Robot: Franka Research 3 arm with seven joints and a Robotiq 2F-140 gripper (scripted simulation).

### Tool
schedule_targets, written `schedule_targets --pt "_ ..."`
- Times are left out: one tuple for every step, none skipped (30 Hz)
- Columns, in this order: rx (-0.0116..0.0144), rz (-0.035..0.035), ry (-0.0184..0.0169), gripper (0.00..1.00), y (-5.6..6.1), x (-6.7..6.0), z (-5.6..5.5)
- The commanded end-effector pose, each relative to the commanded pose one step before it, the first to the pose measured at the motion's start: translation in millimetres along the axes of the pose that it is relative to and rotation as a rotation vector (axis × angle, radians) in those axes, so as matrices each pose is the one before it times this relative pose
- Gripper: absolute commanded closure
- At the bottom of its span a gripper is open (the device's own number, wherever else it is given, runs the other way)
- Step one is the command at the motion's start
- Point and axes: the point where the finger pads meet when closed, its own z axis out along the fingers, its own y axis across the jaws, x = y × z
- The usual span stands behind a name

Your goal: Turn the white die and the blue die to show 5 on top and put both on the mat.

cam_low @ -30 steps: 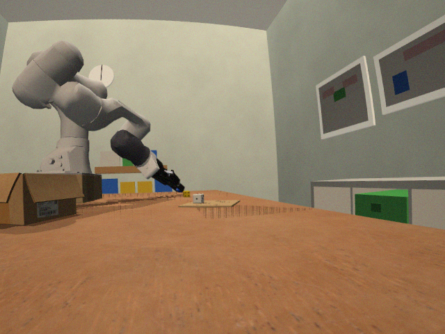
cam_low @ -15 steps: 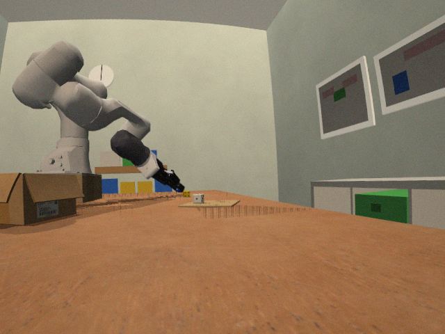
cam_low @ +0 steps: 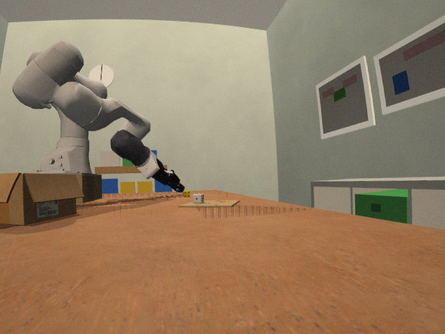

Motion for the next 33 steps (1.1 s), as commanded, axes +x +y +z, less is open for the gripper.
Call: schedule_targets --pt "-0.00428 -0.00632 -0.00338 0.79 1.55 -0.20 1.24" --pt "0.00000 0.00000 0.00000 0.79 0.00 0.33 0.17" --pt "0.00000 0.00000 0.00000 0.79 0.00 0.40 0.21" --pt "0.00000 0.00000 0.00000 0.79 0.00 0.46 0.24" --pt "0.00000 0.00000 0.00000 0.79 0.00 0.52 0.28" --pt "0.00000 0.00000 0.00000 0.79 0.00 0.00 0.00" --pt "0.00000 0.00000 0.00000 0.79 0.00 0.00 0.00" --pt "0.00000 0.00000 0.00000 0.79 0.00 0.57 0.30" --pt "0.00000 0.00000 0.00000 0.79 0.00 0.60 0.32" --pt "0.00000 0.00000 0.00000 0.79 0.00 0.63 0.33" --pt "0.00000 0.00000 0.00000 0.79 0.00 0.64 0.34" --pt "0.00000 0.00000 0.00000 0.79 0.00 0.64 0.34" --pt "0.00000 0.00000 0.00000 0.79 0.00 0.63 0.33" --pt "0.00000 0.00000 0.00000 0.79 0.00 0.60 0.32" --pt "0.00000 0.00000 0.00000 0.79 0.00 0.56 0.30" --pt "0.00000 0.00000 0.00000 0.79 0.00 0.52 0.27" --pt "0.00000 0.00000 0.00000 0.79 0.00 0.46 0.24" --pt "0.00000 0.00000 0.00000 0.79 0.00 0.40 0.21" --pt "0.00000 0.00000 0.00000 0.79 0.00 0.33 0.17" --pt "0.00000 0.00000 0.00000 0.79 0.00 0.26 0.14" --pt "0.00000 0.00000 0.00000 0.79 0.00 0.19 0.10" --pt "0.00000 0.00000 0.00000 0.79 0.00 0.12 0.07" --pt "0.00000 0.00000 0.00000 0.79 0.00 0.00 0.00" --pt "0.00000 0.00000 0.00000 0.79 0.00 0.00 0.00" --pt "0.00000 0.00000 0.00000 0.79 0.00 0.07 0.04" --pt "0.00000 0.00000 0.00000 0.79 0.00 0.03 0.01" --pt "0.00000 0.00000 0.00000 0.79 0.00 0.00 0.00" --pt "0.00000 0.00000 0.00000 0.79 0.00 0.00 0.00" --pt "0.00000 0.00000 0.00000 0.79 0.00 0.00 0.00" --pt "0.00000 0.00000 0.00000 0.79 0.00 0.00 0.00" --pt "0.00000 0.00000 0.00000 0.79 0.00 0.00 0.00" --pt "0.00000 0.00000 0.00000 0.79 0.00 0.00 0.00" --pt "0.00000 0.00000 0.00000 0.79 0.00 0.00 0.00"
